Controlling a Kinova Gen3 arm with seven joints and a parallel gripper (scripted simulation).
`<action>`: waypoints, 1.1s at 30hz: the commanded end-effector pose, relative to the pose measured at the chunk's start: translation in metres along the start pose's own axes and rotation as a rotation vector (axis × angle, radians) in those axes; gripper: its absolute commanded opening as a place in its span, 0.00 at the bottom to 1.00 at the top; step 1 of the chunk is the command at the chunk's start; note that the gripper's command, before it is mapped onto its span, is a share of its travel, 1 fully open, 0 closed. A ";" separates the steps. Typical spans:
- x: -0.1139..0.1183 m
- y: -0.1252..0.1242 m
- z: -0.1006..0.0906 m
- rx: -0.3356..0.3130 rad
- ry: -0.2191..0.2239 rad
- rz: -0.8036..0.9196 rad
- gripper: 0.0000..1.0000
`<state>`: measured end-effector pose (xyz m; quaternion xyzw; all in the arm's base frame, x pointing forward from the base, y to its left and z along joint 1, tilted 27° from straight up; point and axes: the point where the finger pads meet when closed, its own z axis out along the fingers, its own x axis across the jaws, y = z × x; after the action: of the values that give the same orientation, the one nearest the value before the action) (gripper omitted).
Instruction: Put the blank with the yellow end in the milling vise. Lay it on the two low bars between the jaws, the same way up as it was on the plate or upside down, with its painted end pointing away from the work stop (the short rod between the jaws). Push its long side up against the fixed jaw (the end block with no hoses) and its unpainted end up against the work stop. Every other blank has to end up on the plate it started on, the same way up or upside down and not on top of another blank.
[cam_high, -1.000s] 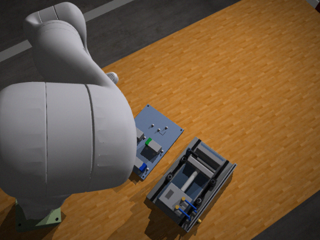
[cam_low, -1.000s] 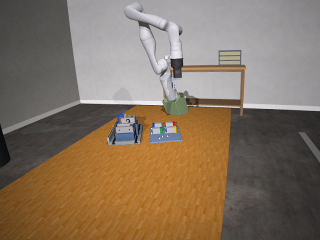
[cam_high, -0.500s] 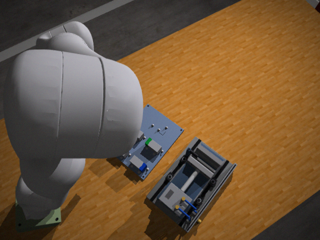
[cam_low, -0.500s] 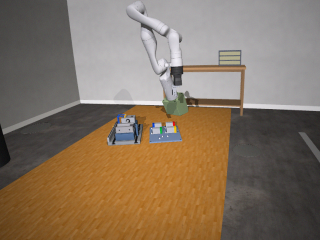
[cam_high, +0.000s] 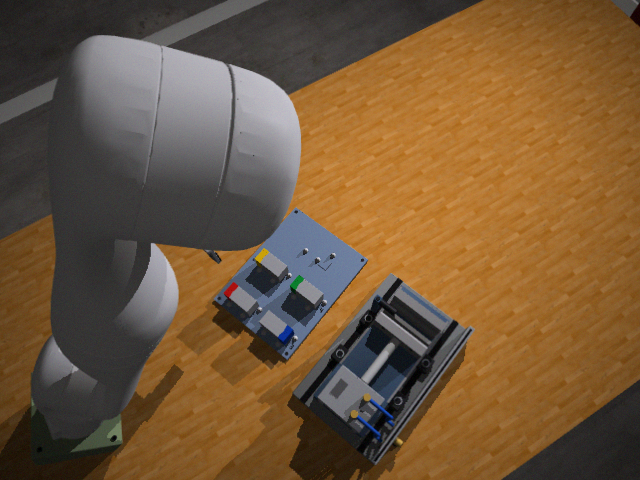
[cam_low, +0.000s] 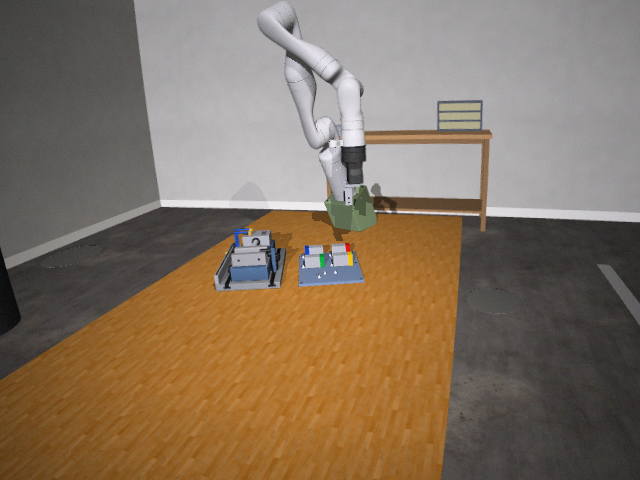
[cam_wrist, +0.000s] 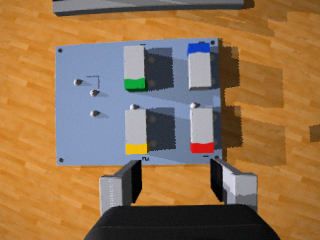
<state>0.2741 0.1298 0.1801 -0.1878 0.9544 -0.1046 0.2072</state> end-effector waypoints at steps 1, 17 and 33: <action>0.001 0.000 0.001 0.001 0.002 -0.001 1.00; 0.004 -0.001 0.005 0.007 0.011 -0.003 1.00; 0.005 -0.001 0.000 0.009 0.014 -0.005 1.00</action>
<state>0.2702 0.1263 0.1782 -0.1884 0.9550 -0.1115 0.2000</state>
